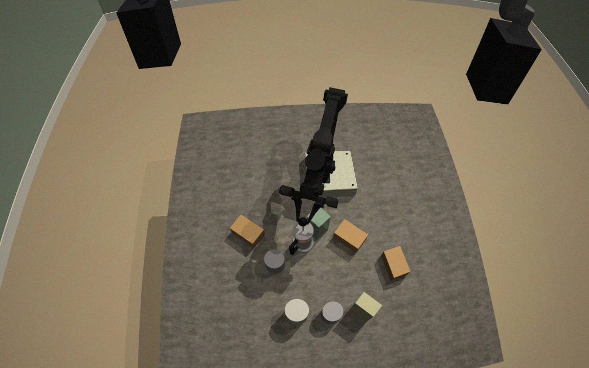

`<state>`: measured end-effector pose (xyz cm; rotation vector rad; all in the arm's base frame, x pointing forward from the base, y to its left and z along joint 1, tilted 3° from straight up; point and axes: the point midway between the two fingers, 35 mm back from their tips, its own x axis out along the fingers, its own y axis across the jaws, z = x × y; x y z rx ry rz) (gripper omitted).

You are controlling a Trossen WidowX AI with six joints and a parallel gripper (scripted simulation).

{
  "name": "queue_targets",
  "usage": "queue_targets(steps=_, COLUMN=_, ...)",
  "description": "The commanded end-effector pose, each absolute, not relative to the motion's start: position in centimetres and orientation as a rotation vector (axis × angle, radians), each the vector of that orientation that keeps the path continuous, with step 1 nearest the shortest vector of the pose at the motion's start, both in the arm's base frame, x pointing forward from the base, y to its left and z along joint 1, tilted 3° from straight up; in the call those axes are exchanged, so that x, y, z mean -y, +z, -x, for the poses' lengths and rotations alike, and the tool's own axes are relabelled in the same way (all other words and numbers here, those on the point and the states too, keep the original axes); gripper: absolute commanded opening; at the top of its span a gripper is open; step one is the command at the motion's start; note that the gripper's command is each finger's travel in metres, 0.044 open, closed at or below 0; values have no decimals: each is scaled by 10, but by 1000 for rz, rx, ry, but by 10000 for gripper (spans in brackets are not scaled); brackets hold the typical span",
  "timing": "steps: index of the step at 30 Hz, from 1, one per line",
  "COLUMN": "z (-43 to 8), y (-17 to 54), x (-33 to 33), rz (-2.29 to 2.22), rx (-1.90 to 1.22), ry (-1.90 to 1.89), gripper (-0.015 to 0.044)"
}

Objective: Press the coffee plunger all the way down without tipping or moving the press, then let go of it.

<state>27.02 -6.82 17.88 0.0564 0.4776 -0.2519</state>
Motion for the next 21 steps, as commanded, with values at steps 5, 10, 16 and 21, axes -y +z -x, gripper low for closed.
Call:
queue_targets(steps=5, z=-266, y=138, x=67, rz=-62, rx=-563, ry=-247, gripper=119)
queue_targets(steps=10, z=-267, y=130, x=68, rz=-62, rx=-562, ry=-247, gripper=119)
queue_targets(steps=16, z=-271, y=122, x=69, rz=-62, rx=-562, ry=-247, gripper=119)
queue_targets(steps=21, z=-275, y=121, x=70, rz=-62, rx=-562, ry=-247, gripper=119)
